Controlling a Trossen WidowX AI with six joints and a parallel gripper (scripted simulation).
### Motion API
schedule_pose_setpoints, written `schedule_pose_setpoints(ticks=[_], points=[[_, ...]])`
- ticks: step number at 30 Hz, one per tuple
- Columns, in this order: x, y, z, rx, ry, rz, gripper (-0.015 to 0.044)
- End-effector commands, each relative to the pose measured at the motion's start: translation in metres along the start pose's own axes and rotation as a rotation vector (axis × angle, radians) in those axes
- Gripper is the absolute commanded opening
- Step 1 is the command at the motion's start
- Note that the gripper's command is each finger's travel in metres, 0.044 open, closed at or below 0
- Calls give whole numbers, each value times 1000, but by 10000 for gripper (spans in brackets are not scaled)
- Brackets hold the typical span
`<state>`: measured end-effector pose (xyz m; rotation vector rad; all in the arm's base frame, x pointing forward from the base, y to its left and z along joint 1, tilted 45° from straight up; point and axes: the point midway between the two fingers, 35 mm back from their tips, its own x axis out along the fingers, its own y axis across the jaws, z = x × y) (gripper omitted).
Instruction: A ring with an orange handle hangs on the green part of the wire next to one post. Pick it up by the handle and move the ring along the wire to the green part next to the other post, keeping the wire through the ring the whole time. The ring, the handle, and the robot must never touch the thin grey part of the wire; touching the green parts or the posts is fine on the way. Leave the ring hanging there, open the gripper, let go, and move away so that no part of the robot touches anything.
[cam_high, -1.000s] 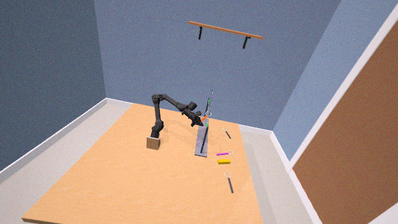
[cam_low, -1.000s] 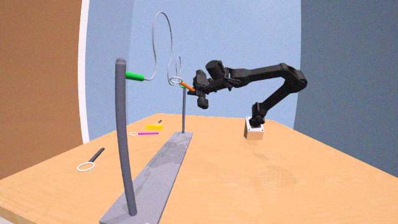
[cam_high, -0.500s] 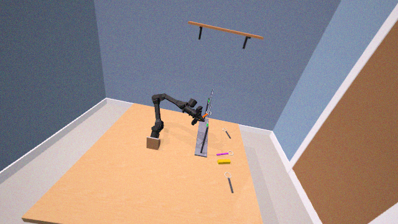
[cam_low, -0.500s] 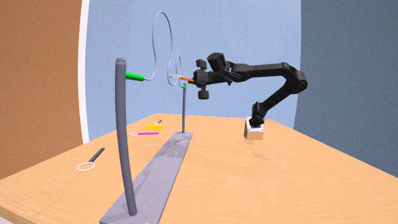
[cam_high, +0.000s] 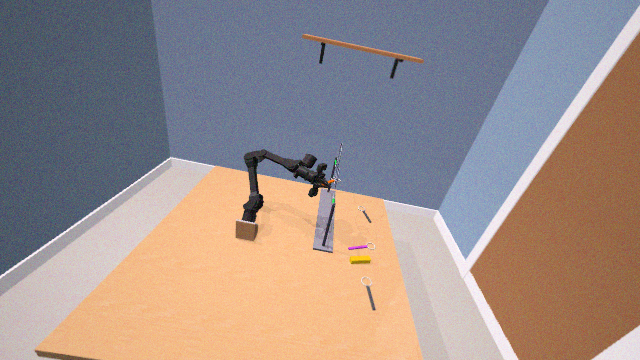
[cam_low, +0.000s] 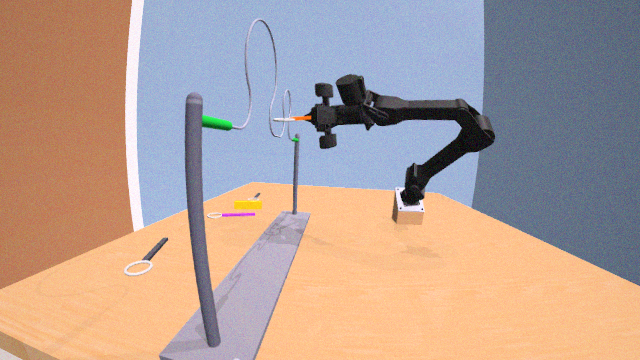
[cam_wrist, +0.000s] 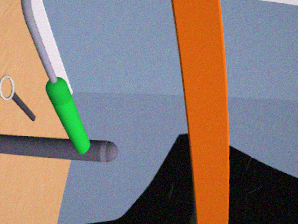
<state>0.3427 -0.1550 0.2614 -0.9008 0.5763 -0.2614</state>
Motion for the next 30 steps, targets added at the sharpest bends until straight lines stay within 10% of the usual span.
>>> schedule_pose_setpoints(ticks=[1, 30], points=[[-2, -13, 0, -47, 10, -39, -150], [-8, -35, 5, -17, 6, -21, -150]])
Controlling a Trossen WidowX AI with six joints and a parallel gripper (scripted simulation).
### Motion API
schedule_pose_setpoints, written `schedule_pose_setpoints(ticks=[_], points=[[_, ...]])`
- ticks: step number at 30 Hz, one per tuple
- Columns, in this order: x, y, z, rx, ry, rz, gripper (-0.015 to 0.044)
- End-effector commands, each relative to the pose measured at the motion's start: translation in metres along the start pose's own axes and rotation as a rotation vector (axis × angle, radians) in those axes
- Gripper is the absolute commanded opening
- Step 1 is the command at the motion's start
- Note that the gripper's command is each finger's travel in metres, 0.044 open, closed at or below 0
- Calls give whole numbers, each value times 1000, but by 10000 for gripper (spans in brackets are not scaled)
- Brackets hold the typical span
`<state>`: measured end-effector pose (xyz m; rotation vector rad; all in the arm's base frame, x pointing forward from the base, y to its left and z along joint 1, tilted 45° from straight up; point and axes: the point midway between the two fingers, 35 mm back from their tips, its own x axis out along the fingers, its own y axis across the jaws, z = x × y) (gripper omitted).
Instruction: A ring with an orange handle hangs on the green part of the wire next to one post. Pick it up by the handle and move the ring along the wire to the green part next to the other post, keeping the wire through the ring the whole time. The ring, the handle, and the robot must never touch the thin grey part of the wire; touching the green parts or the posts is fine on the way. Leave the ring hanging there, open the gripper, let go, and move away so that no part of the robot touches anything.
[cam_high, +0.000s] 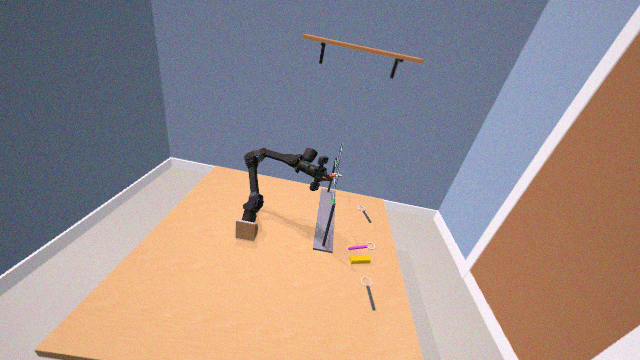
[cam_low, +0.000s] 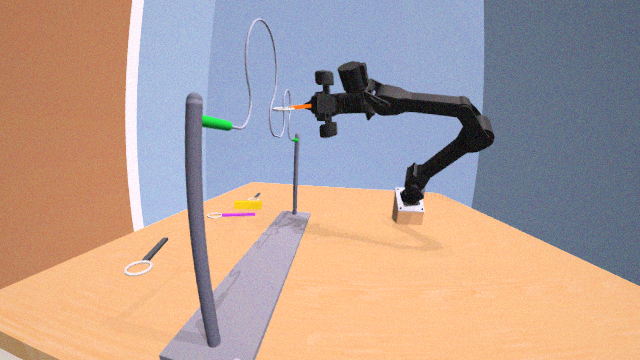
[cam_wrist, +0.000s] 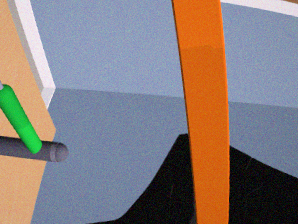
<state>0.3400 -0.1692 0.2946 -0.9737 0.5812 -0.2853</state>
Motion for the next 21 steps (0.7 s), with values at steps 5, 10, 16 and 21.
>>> schedule_pose_setpoints(ticks=[5, 10, 16, 21], points=[[1, 7, 1, 137, -17, 69, -150], [1, 14, 2, 218, -27, 114, -150], [0, 24, 5, 342, -43, 183, -150], [0, 33, 9, 448, -56, 242, -150]])
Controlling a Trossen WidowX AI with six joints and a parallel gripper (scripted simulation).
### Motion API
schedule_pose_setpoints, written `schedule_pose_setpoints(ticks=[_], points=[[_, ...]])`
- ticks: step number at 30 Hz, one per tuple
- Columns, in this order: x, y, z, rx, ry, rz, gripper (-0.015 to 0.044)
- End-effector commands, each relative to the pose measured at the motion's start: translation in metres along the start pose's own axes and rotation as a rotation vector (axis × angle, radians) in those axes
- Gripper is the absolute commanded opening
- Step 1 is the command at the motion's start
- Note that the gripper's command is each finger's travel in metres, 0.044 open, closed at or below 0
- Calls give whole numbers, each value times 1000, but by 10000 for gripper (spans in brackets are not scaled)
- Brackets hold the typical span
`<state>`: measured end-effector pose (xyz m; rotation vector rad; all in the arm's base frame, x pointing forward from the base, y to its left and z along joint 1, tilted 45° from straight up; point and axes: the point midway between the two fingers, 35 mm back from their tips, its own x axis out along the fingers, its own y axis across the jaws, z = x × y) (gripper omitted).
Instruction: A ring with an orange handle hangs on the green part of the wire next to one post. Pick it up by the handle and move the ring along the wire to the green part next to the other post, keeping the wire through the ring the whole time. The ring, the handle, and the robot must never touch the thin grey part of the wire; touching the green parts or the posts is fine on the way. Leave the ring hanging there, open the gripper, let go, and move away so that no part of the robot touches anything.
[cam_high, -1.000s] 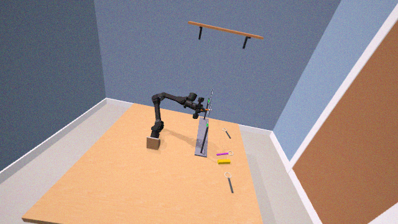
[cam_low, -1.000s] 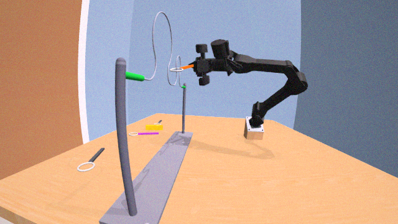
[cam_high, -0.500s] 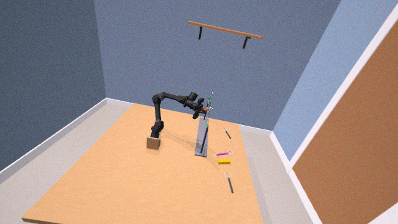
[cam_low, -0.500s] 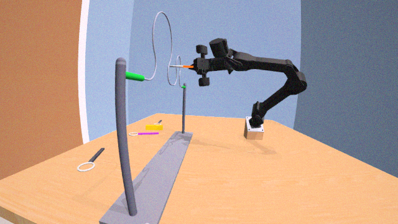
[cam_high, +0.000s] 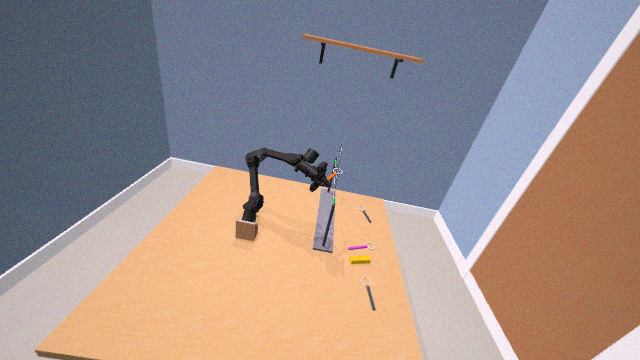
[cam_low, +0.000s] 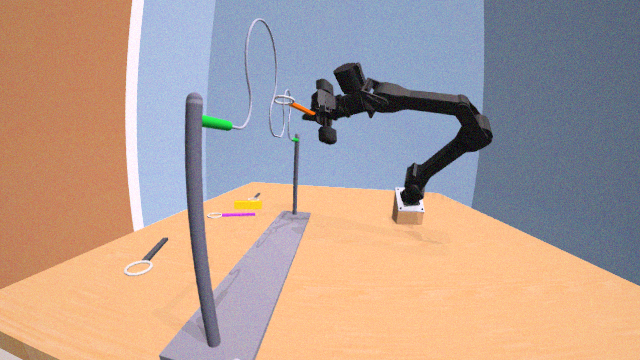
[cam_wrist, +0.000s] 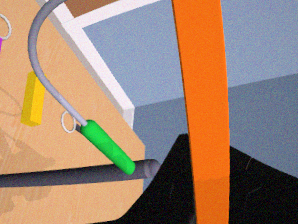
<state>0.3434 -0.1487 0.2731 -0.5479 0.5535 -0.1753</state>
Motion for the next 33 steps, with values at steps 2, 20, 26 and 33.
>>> schedule_pose_setpoints(ticks=[2, 20, 26, 33], points=[[1, 8, 0, 111, -13, 57, -150], [-1, 40, 10, 497, -62, 273, -150], [-3, 50, 16, 625, -78, 345, -150], [-6, 60, 25, 776, -98, 429, -150]])
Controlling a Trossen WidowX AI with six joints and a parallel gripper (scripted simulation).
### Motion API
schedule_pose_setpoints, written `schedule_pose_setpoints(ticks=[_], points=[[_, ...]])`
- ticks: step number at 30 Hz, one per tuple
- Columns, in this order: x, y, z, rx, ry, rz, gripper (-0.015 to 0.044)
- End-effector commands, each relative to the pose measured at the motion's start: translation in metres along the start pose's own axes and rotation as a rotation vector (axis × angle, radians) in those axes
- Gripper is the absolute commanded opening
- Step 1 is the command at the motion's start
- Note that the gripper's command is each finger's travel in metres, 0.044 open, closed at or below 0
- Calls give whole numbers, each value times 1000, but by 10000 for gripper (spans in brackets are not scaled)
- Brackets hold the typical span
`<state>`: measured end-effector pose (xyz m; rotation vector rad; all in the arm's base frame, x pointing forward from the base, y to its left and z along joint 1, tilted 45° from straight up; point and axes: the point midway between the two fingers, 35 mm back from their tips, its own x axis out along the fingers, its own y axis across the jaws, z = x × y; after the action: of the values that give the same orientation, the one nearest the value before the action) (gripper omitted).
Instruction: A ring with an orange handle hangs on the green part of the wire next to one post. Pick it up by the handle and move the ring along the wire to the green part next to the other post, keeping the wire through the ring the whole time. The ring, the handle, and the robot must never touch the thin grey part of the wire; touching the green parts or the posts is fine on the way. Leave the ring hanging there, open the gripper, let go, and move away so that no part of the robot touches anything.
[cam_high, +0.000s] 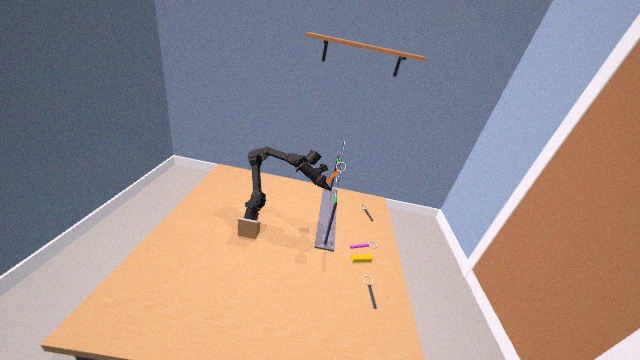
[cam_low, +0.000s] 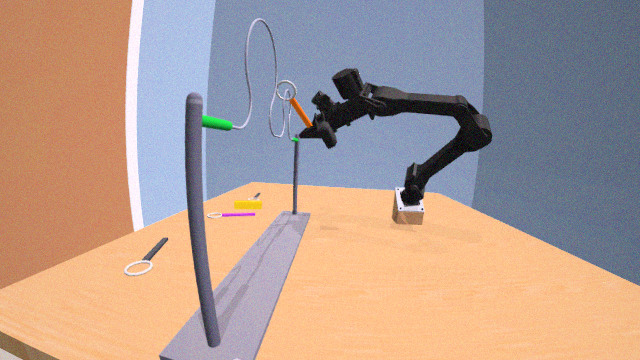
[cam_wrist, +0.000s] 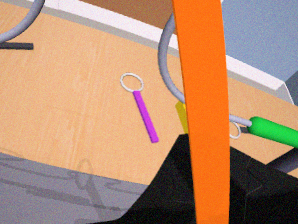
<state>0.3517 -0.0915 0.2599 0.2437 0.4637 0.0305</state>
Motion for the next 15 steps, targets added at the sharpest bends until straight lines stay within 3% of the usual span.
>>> schedule_pose_setpoints(ticks=[1, 15], points=[[1, 8, 1, 87, -12, 50, -150], [0, 34, 7, 388, -50, 219, -150]])
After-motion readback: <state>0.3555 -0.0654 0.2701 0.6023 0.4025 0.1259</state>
